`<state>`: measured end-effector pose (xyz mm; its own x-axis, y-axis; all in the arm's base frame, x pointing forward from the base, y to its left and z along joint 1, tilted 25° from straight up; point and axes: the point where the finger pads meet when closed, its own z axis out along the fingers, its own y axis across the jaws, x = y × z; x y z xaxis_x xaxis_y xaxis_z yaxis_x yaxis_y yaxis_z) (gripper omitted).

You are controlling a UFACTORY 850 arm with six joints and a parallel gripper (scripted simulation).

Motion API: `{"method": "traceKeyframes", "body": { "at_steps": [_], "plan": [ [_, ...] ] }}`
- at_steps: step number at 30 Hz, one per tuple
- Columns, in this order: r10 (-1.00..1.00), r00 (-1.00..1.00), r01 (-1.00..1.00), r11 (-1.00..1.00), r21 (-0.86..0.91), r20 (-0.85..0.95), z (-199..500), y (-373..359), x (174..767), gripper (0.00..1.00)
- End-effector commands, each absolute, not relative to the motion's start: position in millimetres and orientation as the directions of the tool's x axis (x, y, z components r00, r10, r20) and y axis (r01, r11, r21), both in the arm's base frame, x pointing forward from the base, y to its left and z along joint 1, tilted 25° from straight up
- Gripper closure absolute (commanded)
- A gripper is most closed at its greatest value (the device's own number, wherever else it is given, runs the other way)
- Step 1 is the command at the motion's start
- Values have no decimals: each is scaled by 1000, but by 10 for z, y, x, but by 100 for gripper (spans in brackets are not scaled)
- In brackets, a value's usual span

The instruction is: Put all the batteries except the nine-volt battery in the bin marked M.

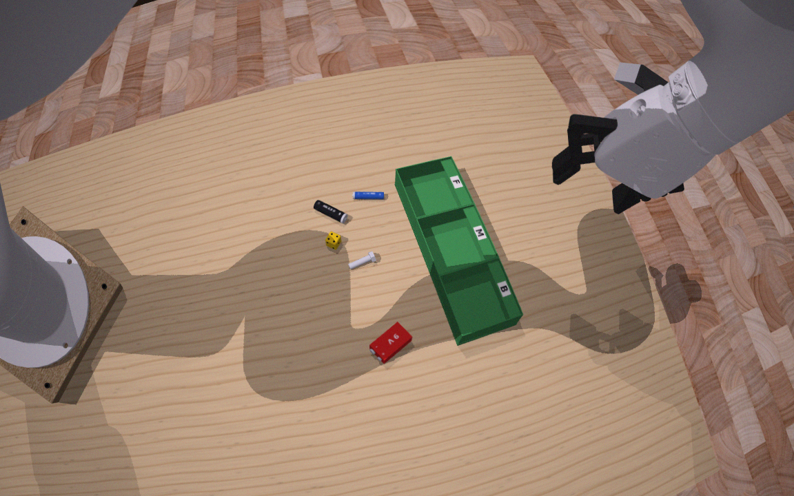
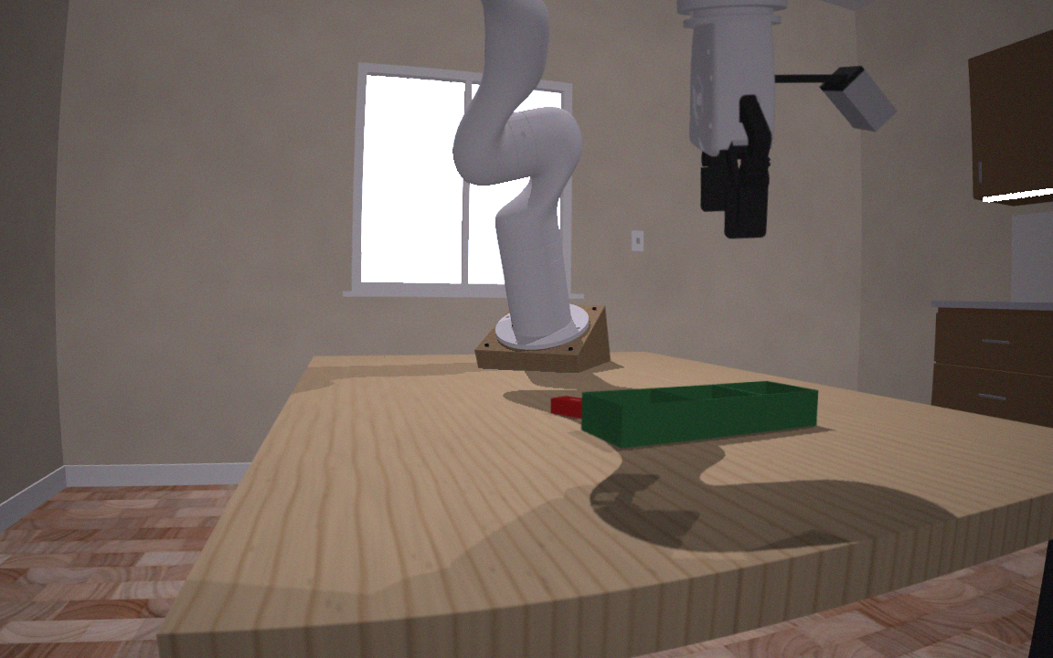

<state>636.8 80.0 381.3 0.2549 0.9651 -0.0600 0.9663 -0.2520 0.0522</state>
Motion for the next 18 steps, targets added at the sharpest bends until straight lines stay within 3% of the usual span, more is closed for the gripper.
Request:
{"method": "traceKeyframes", "body": {
  "at_steps": [1,17,18],
  "plan": [
    [965,255,966,-252,54,-59,3825,802,6371,0],
    [965,255,966,-252,54,-59,3825,802,6371,0],
    [953,300,952,-296,71,-50,3795,814,6295,93]
  ]
}}
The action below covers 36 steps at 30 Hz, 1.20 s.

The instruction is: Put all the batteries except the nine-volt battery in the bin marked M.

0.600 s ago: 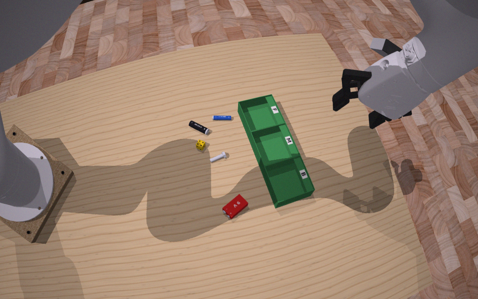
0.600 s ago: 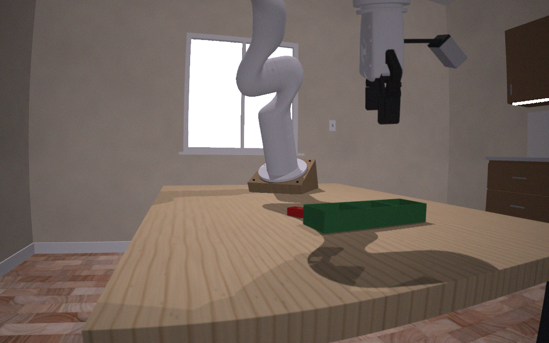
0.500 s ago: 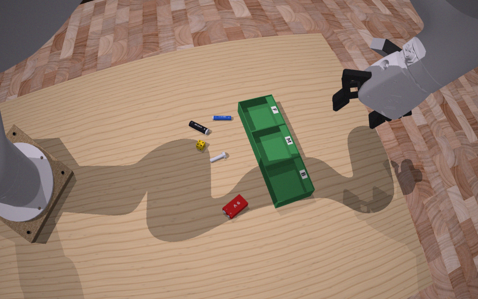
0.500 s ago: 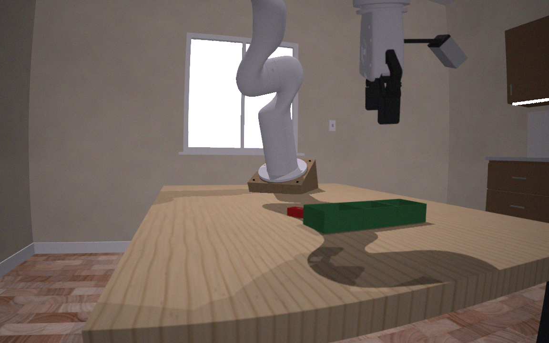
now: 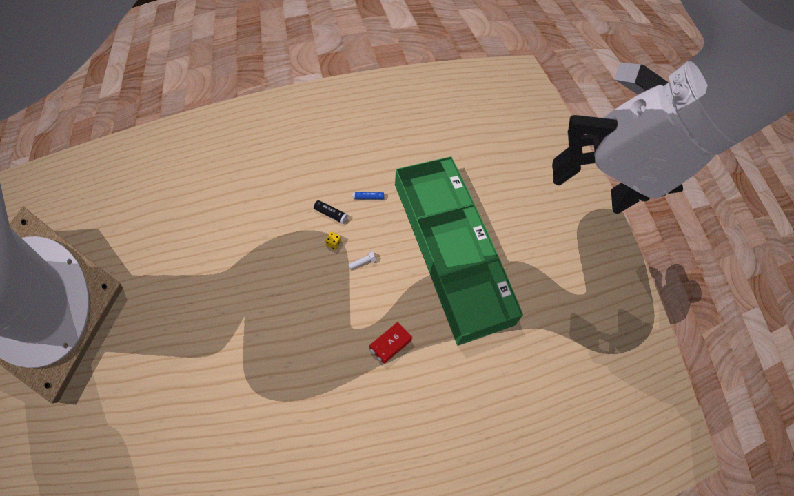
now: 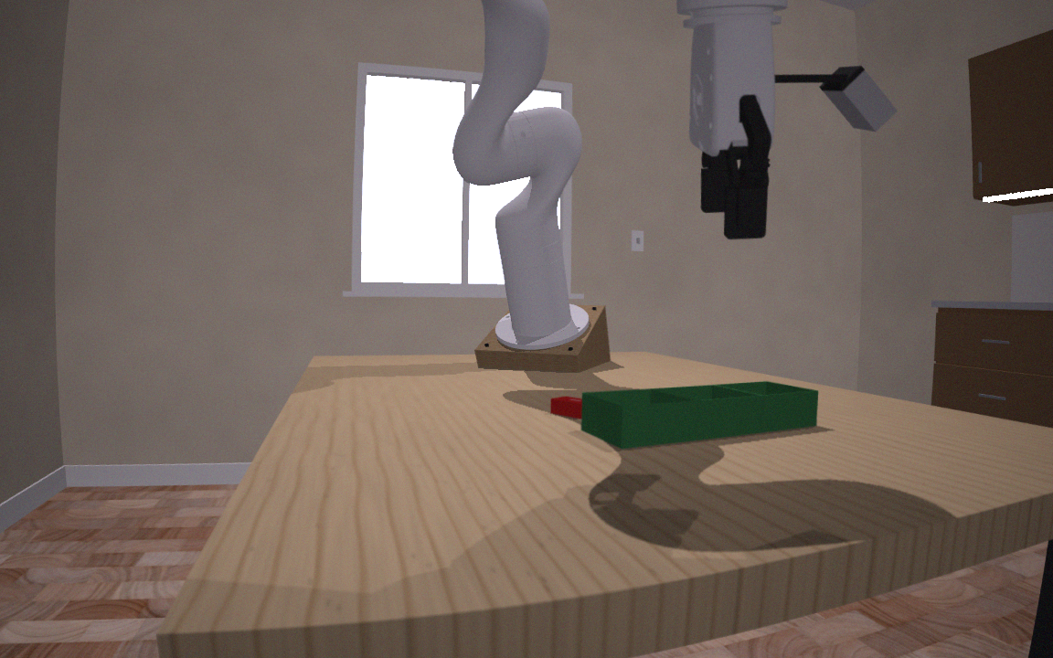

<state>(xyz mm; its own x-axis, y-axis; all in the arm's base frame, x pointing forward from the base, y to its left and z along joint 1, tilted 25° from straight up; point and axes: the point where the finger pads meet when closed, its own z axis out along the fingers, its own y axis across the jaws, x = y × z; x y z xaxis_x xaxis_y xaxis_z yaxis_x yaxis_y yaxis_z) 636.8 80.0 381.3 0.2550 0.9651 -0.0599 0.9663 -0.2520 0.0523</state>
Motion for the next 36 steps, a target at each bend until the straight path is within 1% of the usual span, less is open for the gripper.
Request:
{"method": "traceKeyframes", "body": {
  "at_steps": [1,3,5,12,16,18,21,24,26,29,33,35,36],
  "plan": [
    [937,341,938,-335,86,-70,3792,841,6216,93],
    [909,408,910,-398,113,-87,3769,860,6132,93],
    [905,417,906,-407,117,-88,3767,861,6127,93],
    [799,595,795,-571,205,-82,3666,927,5793,93],
    [792,605,787,-579,210,-81,3664,928,5784,93],
    [735,676,723,-644,250,-60,3612,956,5628,93],
    [728,683,715,-651,255,-57,3605,960,5608,93],
    [662,749,639,-712,291,-23,3546,989,5441,93],
    [660,751,636,-715,293,-21,3541,991,5428,93],
    [591,807,554,-768,321,23,3477,1018,5259,93],
    [589,808,551,-770,322,24,3471,1020,5244,93],
    [519,852,467,-816,339,76,3409,1043,5091,93],
    [516,853,464,-818,340,78,3394,1048,5055,93]
  ]
}}
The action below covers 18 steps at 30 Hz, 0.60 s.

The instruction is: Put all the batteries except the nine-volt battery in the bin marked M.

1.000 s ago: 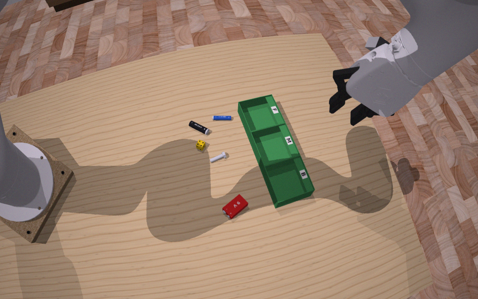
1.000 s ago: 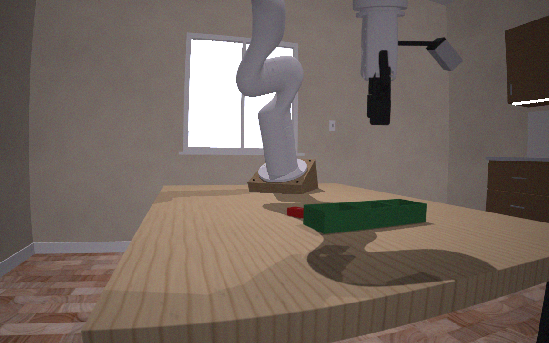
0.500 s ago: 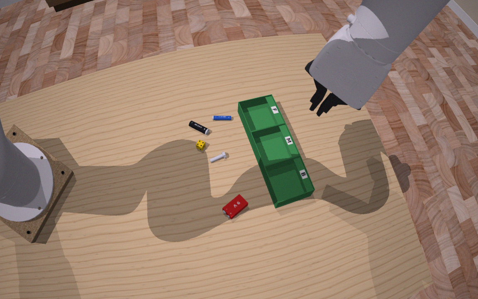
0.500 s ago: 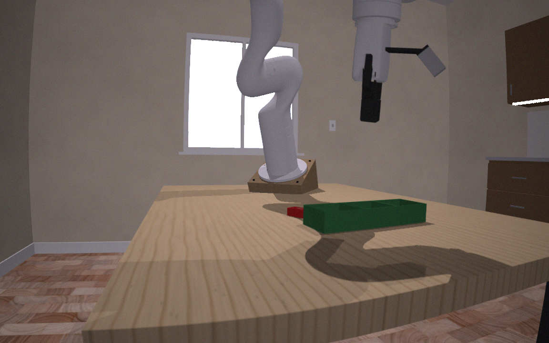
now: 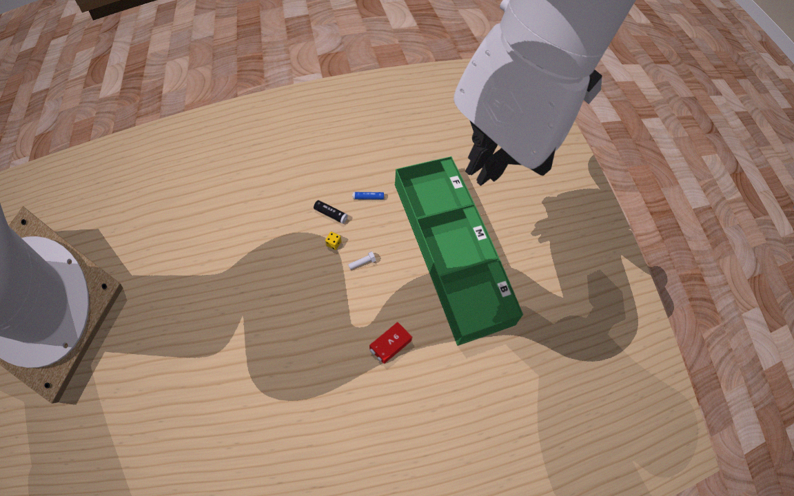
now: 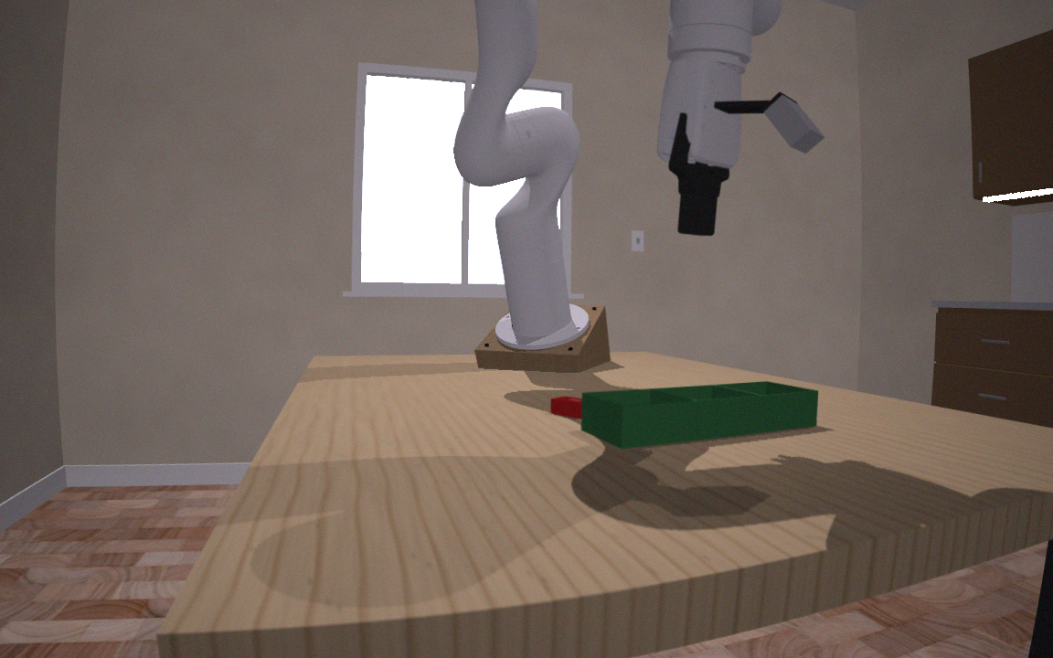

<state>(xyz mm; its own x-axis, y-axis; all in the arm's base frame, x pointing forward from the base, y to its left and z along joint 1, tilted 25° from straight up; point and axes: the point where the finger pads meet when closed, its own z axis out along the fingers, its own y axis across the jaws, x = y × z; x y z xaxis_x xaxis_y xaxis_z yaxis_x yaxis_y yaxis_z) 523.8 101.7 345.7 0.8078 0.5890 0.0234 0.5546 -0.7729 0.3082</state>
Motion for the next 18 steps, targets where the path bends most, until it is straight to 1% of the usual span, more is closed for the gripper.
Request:
{"method": "traceKeyframes", "body": {
  "at_steps": [1,2,5,7,10,14,16,18],
  "plan": [
    [516,853,464,-818,340,78,3394,1048,5055,93],
    [516,853,464,-818,340,78,3394,1048,5056,93],
    [442,887,376,-860,345,135,3319,1072,4883,93],
    [442,887,376,-860,345,136,3309,1075,4862,93],
    [366,910,288,-896,338,195,3228,1097,4688,93],
    [366,910,288,-896,338,195,3216,1100,4663,93],
    [288,924,202,-926,318,253,3143,1117,4514,93],
    [288,924,202,-926,318,253,3114,1123,4457,93]
  ]
}}
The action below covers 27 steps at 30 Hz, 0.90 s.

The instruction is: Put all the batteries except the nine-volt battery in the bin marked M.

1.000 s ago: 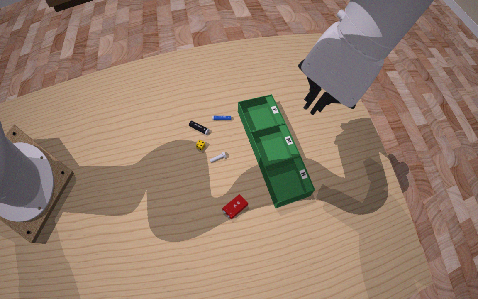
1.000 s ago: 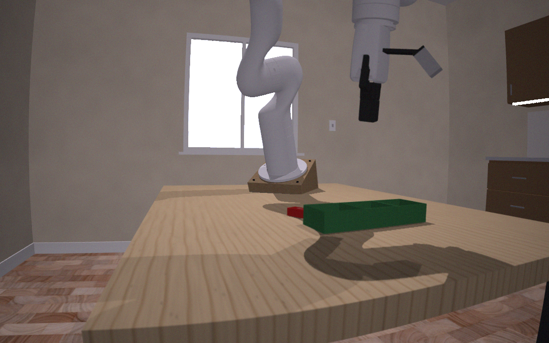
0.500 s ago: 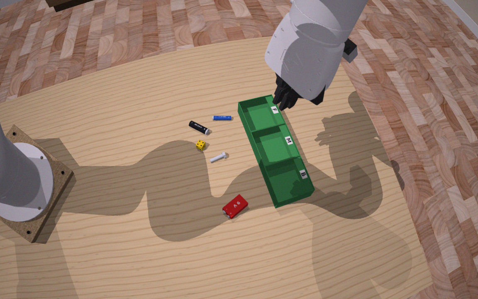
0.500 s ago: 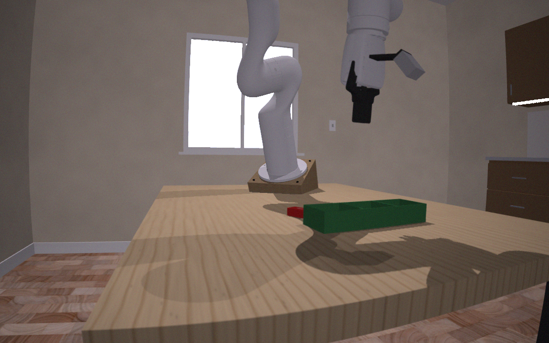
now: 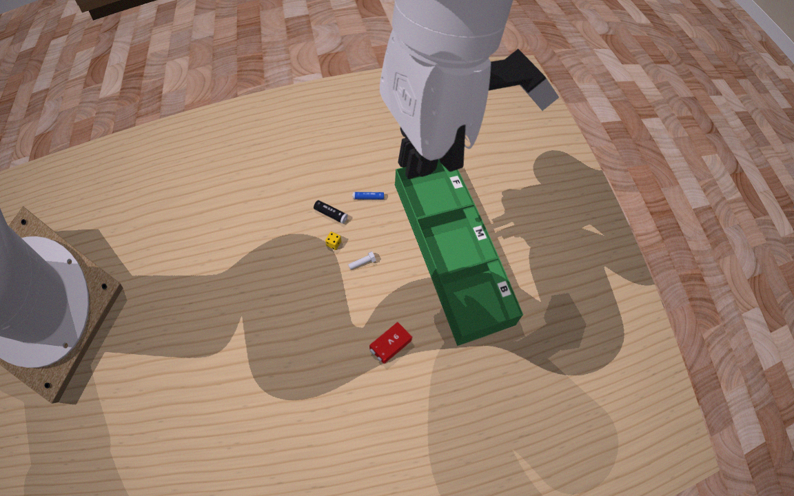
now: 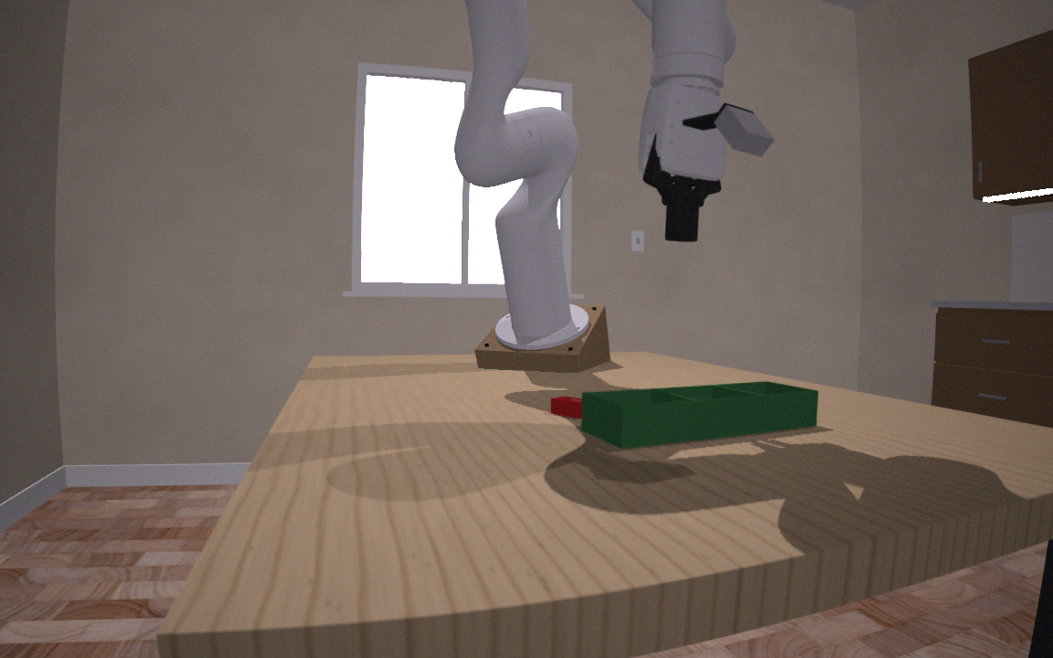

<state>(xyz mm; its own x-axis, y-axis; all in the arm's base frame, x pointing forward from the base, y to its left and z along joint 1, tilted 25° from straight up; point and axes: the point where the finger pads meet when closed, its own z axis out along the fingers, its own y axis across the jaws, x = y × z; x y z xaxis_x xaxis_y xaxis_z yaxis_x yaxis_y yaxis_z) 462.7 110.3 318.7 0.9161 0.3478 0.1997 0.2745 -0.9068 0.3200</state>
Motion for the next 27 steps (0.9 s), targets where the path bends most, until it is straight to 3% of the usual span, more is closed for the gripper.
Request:
{"method": "traceKeyframes", "body": {
  "at_steps": [1,8,20,22,27],
  "plan": [
    [288,924,202,-926,318,253,3114,1123,4457,93],
    [167,929,79,-961,264,331,2964,1149,4172,93],
    [167,929,79,-961,264,331,2945,1151,4137,93],
    [262,916,171,-940,296,303,2899,1066,4272,93],
    [277,913,186,-935,301,298,2789,853,4613,93]
  ]
}}
